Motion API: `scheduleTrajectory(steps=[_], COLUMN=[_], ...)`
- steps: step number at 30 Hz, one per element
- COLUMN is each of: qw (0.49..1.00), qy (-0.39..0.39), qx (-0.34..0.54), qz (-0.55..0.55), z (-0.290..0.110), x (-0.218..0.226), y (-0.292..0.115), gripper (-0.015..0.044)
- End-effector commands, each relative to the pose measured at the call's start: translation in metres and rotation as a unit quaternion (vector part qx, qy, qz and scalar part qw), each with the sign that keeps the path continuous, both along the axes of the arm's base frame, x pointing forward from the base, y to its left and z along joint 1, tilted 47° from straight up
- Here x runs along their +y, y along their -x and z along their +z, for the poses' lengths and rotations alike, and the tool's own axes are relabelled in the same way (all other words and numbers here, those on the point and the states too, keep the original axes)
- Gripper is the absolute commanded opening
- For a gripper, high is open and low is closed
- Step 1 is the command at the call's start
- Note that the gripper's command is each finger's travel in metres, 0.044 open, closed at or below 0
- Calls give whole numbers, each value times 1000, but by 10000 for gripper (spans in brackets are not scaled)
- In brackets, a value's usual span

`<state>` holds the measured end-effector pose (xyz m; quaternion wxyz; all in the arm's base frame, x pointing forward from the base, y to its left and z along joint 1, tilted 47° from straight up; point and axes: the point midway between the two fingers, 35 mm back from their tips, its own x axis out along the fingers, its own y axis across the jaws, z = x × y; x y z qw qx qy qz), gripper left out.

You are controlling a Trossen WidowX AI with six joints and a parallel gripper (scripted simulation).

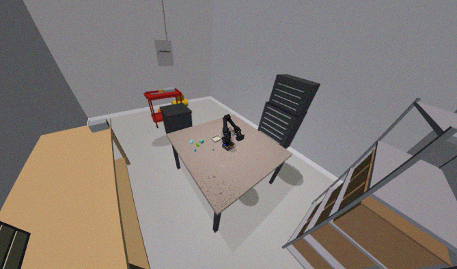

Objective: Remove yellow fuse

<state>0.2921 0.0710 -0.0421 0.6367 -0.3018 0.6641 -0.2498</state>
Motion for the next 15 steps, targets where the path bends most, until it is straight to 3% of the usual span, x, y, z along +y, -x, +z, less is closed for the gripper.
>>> scheduleTrajectory(steps=[1,15], qw=[1000,1000], qy=[3,4], qx=[3,3], qz=[1,1], z=[-3,-5], x=[-6,-8], y=[1,1], gripper=[71,71])
